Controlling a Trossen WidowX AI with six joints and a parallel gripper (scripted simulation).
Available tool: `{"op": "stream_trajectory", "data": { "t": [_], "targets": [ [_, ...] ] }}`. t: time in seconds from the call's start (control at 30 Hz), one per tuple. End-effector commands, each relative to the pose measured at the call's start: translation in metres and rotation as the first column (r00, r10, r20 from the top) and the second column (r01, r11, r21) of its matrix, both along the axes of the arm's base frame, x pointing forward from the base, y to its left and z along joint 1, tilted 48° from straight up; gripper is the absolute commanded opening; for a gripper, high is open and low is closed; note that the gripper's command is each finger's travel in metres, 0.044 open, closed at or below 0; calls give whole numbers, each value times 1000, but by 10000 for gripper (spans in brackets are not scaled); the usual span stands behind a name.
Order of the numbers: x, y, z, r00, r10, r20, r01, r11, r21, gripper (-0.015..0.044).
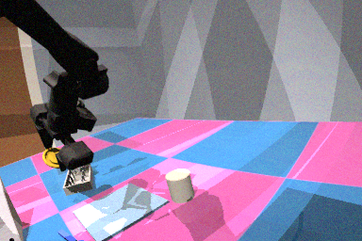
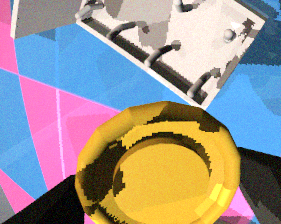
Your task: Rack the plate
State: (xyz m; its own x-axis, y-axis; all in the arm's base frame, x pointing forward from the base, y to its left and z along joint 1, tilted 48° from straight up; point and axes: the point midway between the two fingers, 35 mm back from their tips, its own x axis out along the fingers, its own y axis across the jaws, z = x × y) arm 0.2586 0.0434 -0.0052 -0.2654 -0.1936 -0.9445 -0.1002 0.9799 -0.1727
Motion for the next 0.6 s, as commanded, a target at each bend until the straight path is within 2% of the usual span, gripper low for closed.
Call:
{"op": "stream_trajectory", "data": {
  "t": [0.0,0.27,0.57],
  "targets": [
    [-1,-2,-4,999,50,7,-50,995,82,0],
    [-1,-8,-15,985,165,58,-174,955,240,0],
    [-1,-15,-23,941,288,178,-335,866,372,0]
  ]
}}
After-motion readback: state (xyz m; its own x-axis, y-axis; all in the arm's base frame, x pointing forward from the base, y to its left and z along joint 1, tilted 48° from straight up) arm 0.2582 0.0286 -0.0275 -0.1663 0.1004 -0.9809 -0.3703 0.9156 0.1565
